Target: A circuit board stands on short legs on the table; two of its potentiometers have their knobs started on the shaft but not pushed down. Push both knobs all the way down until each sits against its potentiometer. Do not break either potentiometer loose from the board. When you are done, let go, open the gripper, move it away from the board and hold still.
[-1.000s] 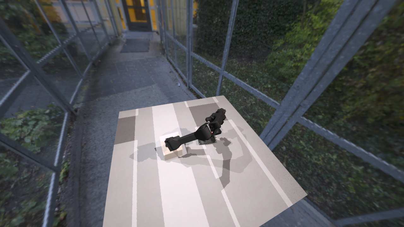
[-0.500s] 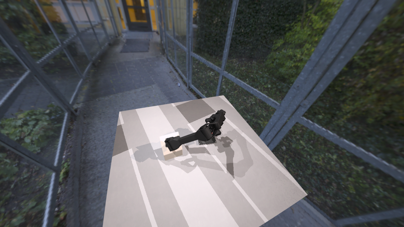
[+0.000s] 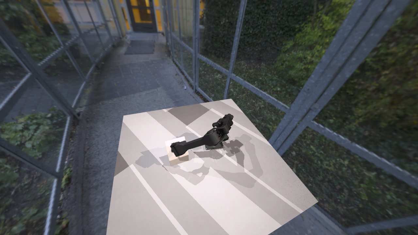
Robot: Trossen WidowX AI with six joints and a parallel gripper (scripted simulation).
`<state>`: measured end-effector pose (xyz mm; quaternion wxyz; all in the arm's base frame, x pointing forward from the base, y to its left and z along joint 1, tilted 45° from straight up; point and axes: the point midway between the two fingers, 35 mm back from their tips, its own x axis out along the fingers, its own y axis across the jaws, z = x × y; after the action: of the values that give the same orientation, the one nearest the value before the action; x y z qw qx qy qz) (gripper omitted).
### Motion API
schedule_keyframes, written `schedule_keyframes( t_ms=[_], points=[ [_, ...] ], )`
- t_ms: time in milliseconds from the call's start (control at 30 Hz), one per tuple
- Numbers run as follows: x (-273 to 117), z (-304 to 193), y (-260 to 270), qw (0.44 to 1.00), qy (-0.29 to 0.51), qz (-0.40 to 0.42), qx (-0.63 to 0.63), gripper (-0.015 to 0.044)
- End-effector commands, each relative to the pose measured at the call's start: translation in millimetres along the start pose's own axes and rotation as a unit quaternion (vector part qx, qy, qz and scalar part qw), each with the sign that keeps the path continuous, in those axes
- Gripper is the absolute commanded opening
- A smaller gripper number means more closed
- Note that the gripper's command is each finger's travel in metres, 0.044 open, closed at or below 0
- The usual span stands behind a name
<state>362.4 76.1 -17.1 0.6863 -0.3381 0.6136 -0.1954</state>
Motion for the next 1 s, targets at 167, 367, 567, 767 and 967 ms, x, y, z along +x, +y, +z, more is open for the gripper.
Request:
schedule_keyframes(
  t_ms=[167, 367, 567, 767, 967],
  points=[
    [3.2, 0.1, -0.4, 1.000, -0.001, -0.002, -0.002, 0.0000],
    [3.6, 0.1, -0.4, 1.000, -0.001, -0.002, -0.002, 0.0000],
    [2.7, 0.1, -0.4, 1.000, -0.001, -0.002, -0.002, 0.0000],
    [2.7, 0.1, -0.4, 1.000, -0.001, -0.002, -0.002, 0.0000],
    [6.0, 0.1, -0.4, 1.000, -0.001, -0.002, -0.002, 0.0000]
  ],
)
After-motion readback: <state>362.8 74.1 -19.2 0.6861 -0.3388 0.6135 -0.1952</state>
